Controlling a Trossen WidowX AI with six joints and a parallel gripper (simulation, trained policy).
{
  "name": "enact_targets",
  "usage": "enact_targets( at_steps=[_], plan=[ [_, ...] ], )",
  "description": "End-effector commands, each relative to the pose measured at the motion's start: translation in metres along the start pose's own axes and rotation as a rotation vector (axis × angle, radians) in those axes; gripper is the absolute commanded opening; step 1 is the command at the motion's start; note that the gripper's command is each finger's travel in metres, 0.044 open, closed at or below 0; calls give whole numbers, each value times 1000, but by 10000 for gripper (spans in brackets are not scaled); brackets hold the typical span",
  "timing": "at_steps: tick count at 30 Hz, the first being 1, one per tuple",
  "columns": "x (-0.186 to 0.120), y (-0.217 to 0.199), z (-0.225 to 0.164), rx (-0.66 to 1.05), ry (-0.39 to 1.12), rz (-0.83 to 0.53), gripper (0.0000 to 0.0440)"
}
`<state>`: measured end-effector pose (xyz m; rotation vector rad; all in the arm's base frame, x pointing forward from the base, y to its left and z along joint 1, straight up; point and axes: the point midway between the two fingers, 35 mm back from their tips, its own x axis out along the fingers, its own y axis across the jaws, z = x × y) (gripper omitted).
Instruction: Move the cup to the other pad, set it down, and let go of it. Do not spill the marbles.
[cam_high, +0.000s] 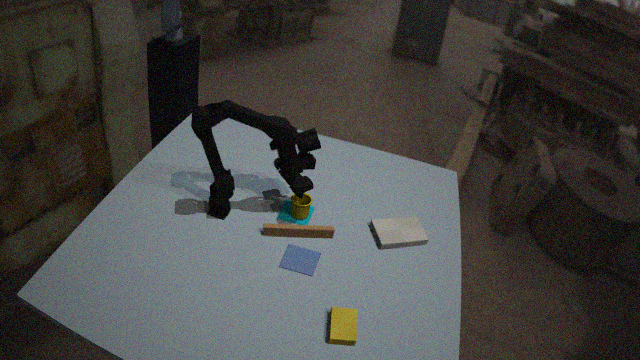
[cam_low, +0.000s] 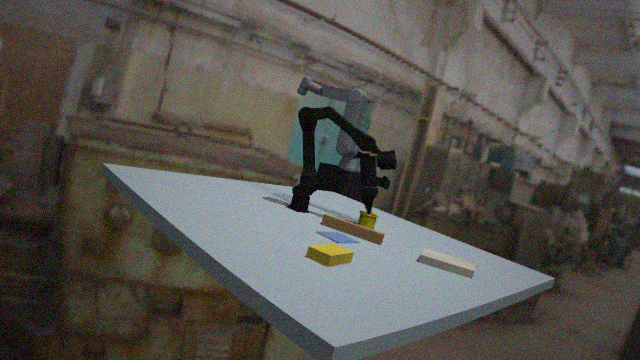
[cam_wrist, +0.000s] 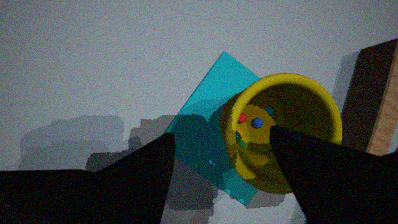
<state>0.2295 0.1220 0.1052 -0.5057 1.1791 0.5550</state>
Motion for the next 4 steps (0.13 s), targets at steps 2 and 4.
enact_targets(
  at_steps=[2,4],
  plan=[
    [-13,-1,4,9,-41,-1,296],
    [-20,-2,7,11,-61,-5,319]
  ],
)
